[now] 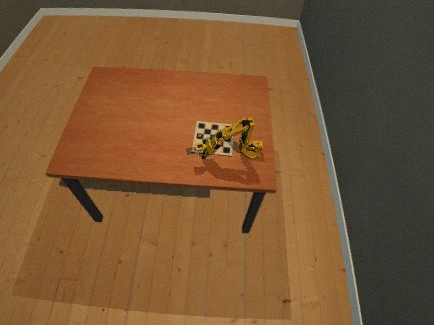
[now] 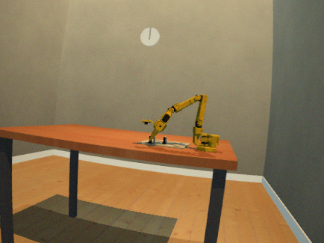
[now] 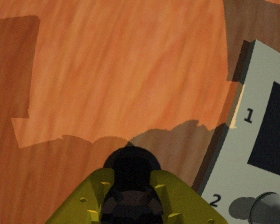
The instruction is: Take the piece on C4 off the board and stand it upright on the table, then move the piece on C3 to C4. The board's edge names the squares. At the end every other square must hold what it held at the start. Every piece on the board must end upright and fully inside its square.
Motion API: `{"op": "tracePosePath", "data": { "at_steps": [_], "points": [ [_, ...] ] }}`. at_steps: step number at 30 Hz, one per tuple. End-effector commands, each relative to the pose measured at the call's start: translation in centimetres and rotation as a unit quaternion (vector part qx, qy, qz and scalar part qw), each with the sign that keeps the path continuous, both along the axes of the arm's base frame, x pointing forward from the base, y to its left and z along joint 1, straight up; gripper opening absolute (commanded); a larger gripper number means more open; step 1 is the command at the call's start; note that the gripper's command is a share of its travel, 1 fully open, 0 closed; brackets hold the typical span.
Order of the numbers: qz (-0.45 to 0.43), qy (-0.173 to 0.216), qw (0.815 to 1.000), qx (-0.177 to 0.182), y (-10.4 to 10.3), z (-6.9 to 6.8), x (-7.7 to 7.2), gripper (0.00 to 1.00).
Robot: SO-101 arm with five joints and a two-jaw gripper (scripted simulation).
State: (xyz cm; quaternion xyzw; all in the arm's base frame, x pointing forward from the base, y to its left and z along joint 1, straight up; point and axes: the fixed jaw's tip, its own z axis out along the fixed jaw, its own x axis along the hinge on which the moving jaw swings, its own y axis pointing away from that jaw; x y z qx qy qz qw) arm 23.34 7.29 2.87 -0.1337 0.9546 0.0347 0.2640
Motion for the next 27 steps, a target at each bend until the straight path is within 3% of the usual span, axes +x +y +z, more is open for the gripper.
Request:
{"op": "tracePosePath", "data": {
  "at_steps": [1,27],
  "points": [
    [0.005,-0.005,1.0,0.001,0.25,0.36,0.12,0.0],
    [0.005,-0.005,1.0,0.001,0.25,-0.5,0.13,0.0]
  ]
}}
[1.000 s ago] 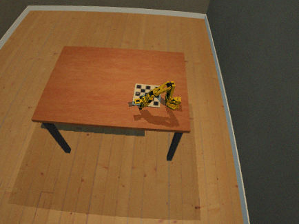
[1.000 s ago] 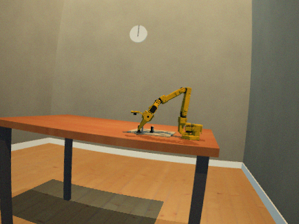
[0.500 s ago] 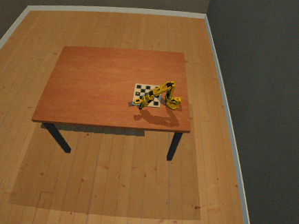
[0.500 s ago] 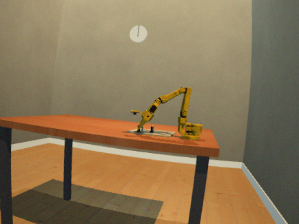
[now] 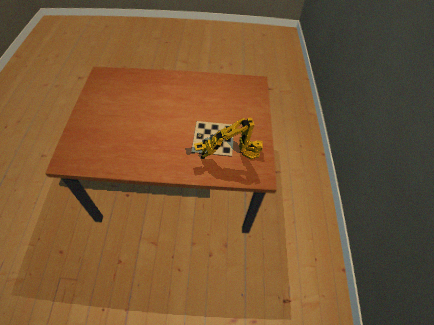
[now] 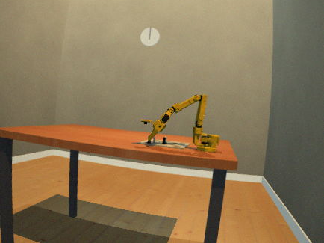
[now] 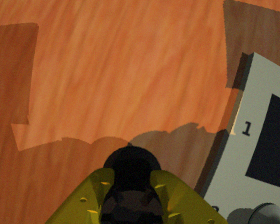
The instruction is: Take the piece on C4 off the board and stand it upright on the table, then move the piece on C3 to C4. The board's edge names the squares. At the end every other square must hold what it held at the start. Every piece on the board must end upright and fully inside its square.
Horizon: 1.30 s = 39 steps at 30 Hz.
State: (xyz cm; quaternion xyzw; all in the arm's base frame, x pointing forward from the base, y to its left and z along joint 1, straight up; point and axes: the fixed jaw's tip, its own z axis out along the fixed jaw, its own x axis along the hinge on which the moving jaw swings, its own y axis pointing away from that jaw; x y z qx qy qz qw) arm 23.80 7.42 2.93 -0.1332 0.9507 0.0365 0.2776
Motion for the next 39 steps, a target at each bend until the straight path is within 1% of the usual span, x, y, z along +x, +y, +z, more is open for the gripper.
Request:
{"op": "tracePosePath", "data": {
  "at_steps": [1,4,8,13,27,39],
  "points": [
    [0.005,0.009,1.0,-0.003,0.1,-0.6,-0.3,0.0],
    [0.005,0.009,1.0,-0.003,0.1,-0.6,-0.4,0.0],
    [0.005,0.009,1.0,-0.003,0.0,-1.3,-0.7,0.0],
    [0.005,0.009,1.0,-0.003,0.0,-1.6,-0.9,0.0],
    [0.005,0.009,1.0,-0.003,0.0,-1.7,-0.9,0.01],
    [0.005,0.009,1.0,-0.003,0.0,-1.7,-0.9,0.1]
  ]
}}
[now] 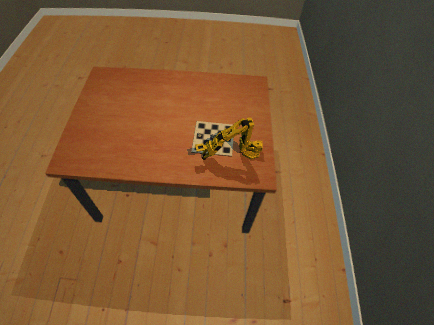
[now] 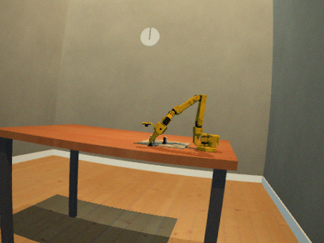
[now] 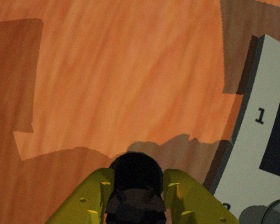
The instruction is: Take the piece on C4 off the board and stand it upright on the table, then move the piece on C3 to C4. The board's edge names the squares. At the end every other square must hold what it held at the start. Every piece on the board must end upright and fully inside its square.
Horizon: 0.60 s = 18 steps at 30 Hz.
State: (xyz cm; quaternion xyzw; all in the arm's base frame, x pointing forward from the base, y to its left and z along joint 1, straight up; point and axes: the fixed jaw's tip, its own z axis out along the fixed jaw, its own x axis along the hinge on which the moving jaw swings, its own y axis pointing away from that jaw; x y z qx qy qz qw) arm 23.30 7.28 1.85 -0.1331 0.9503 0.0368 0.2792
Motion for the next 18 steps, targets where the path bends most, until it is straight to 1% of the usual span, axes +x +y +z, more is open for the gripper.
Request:
{"op": "tracePosePath", "data": {
  "at_steps": [1,18],
  "points": [
    [0.005,0.011,1.0,-0.003,0.09,-0.58,-0.44,0.11],
    [0.007,0.012,1.0,0.0,0.39,-0.57,-0.53,0.12]
  ]
}}
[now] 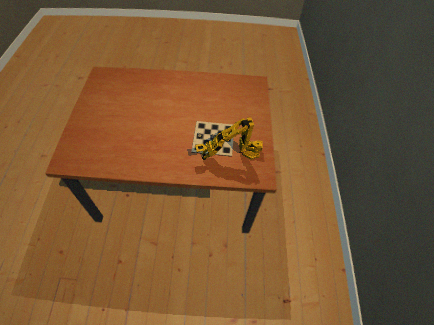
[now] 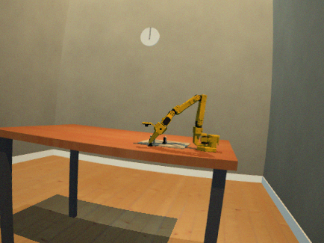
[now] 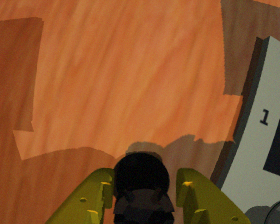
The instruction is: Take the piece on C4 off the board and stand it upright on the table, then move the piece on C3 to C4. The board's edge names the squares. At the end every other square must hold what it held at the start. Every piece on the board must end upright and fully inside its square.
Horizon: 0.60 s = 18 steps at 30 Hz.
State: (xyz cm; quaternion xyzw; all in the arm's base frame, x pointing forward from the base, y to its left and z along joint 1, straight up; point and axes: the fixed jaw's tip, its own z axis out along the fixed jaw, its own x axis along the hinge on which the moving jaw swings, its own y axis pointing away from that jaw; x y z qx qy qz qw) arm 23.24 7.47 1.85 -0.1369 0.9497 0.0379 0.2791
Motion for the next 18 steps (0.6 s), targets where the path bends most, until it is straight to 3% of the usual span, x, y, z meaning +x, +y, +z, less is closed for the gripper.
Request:
{"op": "tracePosePath", "data": {
  "at_steps": [1,18],
  "points": [
    [0.003,0.012,1.0,0.0,0.23,-0.57,-0.48,0.12],
    [0.003,0.012,1.0,0.0,0.28,-0.2,-0.49,0.12]
  ]
}}
